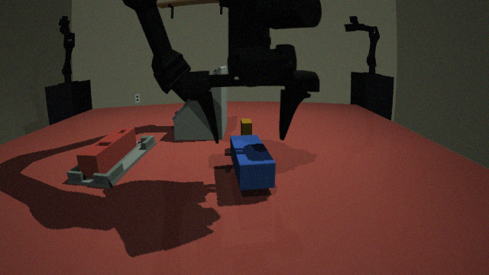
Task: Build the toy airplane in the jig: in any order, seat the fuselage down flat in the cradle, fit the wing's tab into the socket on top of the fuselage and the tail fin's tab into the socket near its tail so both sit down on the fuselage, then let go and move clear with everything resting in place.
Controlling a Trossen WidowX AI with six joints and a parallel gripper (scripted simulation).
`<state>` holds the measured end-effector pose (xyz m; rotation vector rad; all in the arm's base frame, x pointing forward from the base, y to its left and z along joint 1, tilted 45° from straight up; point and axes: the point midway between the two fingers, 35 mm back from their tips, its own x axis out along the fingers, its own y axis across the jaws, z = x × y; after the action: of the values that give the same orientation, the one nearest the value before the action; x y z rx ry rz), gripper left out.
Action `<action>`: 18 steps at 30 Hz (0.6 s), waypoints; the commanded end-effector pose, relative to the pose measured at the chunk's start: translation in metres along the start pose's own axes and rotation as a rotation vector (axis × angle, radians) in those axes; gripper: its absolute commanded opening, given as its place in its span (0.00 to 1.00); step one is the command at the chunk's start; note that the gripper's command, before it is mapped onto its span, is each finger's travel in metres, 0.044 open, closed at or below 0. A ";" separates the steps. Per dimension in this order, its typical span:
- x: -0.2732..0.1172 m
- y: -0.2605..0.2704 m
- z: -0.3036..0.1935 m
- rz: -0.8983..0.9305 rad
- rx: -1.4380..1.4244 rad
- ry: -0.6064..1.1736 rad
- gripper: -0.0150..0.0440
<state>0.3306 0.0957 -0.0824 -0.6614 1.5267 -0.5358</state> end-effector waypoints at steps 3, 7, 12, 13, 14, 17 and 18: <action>0.011 0.000 0.000 -0.005 -0.005 -0.001 1.00; 0.017 0.000 0.000 -0.005 -0.005 -0.001 1.00; 0.025 -0.001 -0.001 -0.005 -0.005 -0.001 1.00; 0.027 -0.001 -0.001 -0.005 -0.005 -0.001 1.00; 0.028 -0.001 -0.001 -0.006 -0.005 -0.001 1.00; 0.033 -0.001 -0.001 -0.006 -0.005 -0.001 1.00; 0.035 -0.001 -0.001 -0.006 -0.005 -0.001 1.00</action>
<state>0.3306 0.0753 -0.1029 -0.6621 1.5260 -0.5373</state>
